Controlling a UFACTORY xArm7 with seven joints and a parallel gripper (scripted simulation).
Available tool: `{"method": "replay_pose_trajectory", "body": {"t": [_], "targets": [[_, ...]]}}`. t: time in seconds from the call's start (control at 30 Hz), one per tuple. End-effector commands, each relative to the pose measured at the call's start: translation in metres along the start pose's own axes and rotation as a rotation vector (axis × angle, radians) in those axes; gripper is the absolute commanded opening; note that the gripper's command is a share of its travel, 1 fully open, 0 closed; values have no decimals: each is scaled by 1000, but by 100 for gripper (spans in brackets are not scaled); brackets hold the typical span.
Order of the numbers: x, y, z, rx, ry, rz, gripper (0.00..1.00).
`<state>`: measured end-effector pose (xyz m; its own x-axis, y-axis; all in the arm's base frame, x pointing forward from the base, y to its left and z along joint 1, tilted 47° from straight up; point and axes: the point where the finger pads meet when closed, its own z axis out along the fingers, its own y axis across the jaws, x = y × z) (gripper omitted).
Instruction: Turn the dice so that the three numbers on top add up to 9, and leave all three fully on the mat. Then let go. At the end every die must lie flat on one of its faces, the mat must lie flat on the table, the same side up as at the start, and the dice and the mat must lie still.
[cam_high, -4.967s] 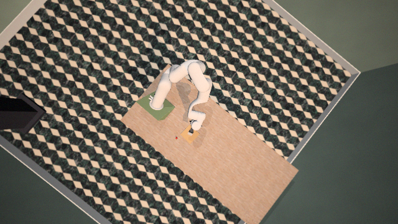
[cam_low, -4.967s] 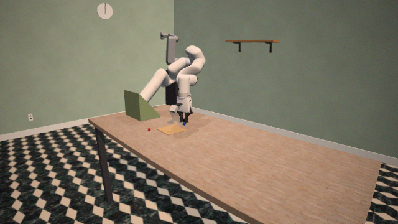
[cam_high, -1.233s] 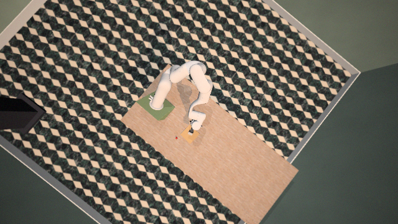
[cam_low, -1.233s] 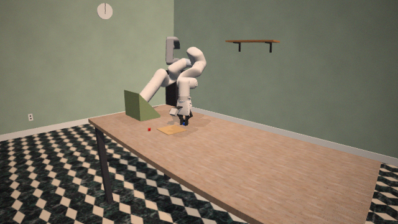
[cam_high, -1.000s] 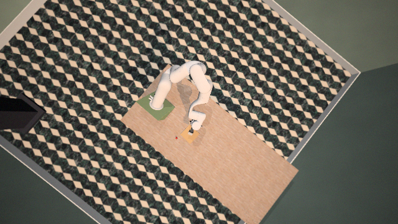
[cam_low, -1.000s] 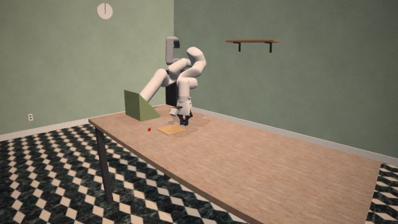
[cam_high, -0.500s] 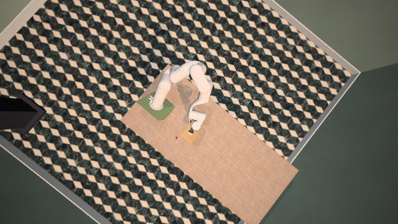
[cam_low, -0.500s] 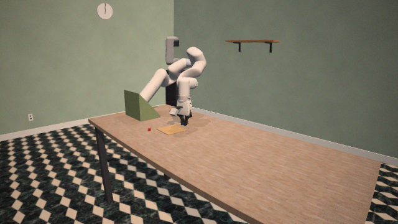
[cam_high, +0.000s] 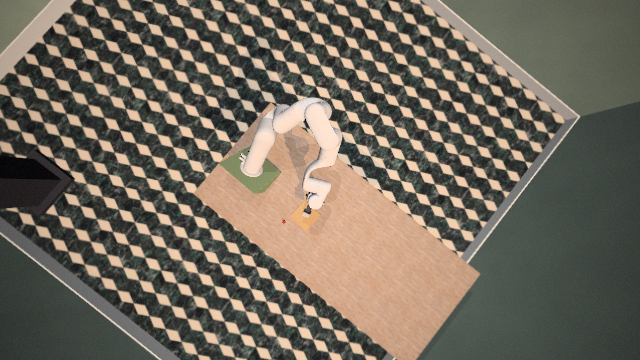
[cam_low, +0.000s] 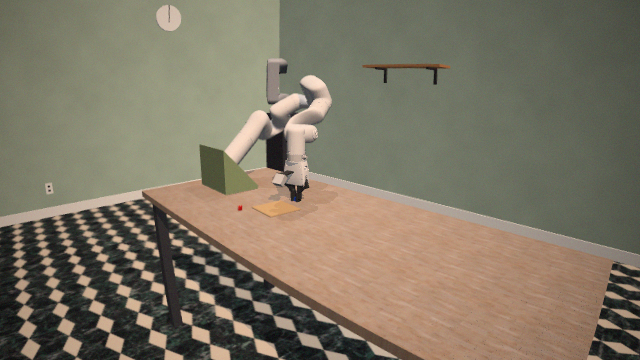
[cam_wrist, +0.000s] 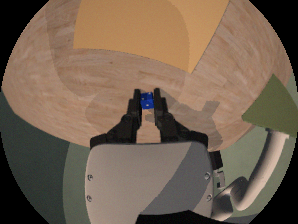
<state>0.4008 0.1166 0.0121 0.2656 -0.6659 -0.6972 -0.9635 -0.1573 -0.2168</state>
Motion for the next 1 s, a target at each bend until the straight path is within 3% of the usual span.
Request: {"method": "replay_pose_trajectory", "body": {"t": [0.0,0.43,0.77,0.83,0.97], "targets": [[1,-1,-2,4,2,0,11],[1,-1,-8,4,2,0,11],[1,-1,-73,4,2,0,11],[1,-1,-73,4,2,0,11],[1,-1,-95,4,2,0,11]]}}
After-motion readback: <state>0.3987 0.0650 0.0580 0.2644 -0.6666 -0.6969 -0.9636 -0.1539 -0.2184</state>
